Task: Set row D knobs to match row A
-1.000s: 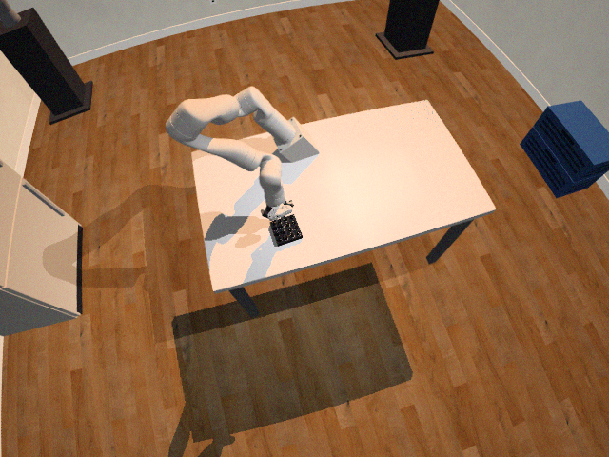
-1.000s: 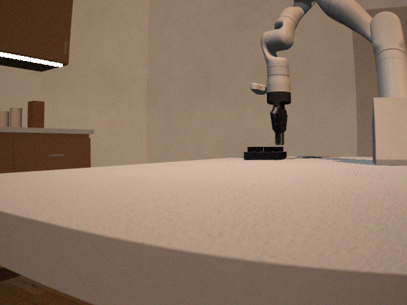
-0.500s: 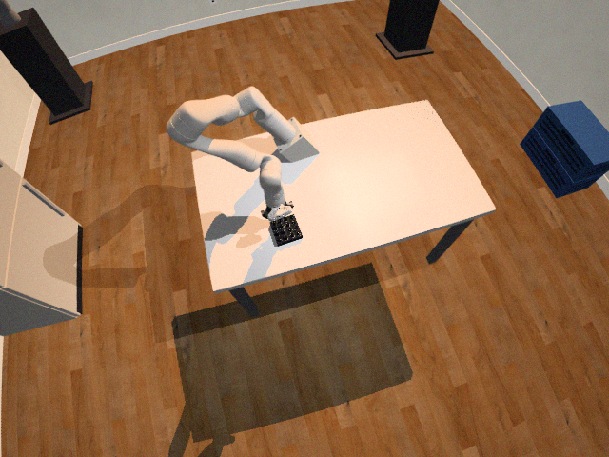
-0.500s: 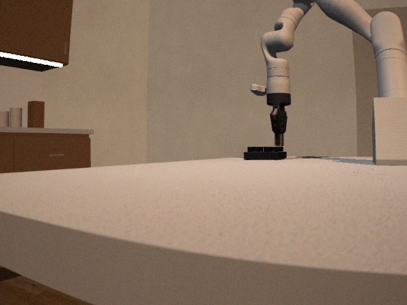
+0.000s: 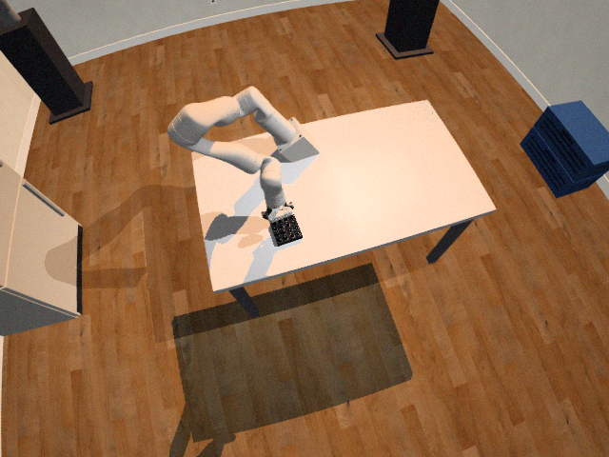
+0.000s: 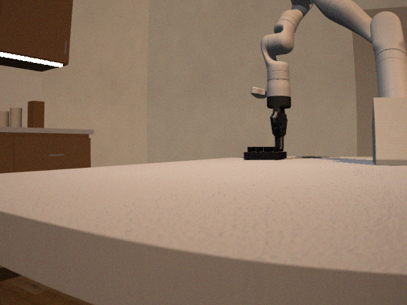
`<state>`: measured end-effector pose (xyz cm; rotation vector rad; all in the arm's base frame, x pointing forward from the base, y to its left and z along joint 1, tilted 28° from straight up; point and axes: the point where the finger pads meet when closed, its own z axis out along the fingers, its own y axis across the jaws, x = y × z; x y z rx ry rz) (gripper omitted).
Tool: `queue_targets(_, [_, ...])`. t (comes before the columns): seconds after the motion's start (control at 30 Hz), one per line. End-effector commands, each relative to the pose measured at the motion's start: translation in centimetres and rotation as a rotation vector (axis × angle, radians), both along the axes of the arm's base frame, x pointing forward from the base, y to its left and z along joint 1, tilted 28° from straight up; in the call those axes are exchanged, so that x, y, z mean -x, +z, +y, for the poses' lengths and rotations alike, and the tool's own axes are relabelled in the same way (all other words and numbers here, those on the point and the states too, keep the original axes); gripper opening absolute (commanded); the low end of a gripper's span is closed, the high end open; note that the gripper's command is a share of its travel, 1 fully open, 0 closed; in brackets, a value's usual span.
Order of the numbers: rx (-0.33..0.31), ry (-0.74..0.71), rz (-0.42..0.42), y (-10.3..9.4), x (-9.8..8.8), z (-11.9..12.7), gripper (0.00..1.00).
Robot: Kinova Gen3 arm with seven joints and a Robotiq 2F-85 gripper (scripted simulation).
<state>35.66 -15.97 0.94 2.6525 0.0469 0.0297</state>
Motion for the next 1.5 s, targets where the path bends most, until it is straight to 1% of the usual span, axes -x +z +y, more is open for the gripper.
queue_targets(0.0, [0.0,0.0,0.001,-0.08,0.02,0.02,0.19])
queue_targets(1.2, [0.0,0.0,0.001,-0.08,0.02,0.01,0.19])
queue_targets(1.23, [0.0,0.0,0.001,-0.08,0.02,0.01,0.08])
queue_targets(1.47, [0.0,0.0,0.001,-0.08,0.02,0.01,0.08])
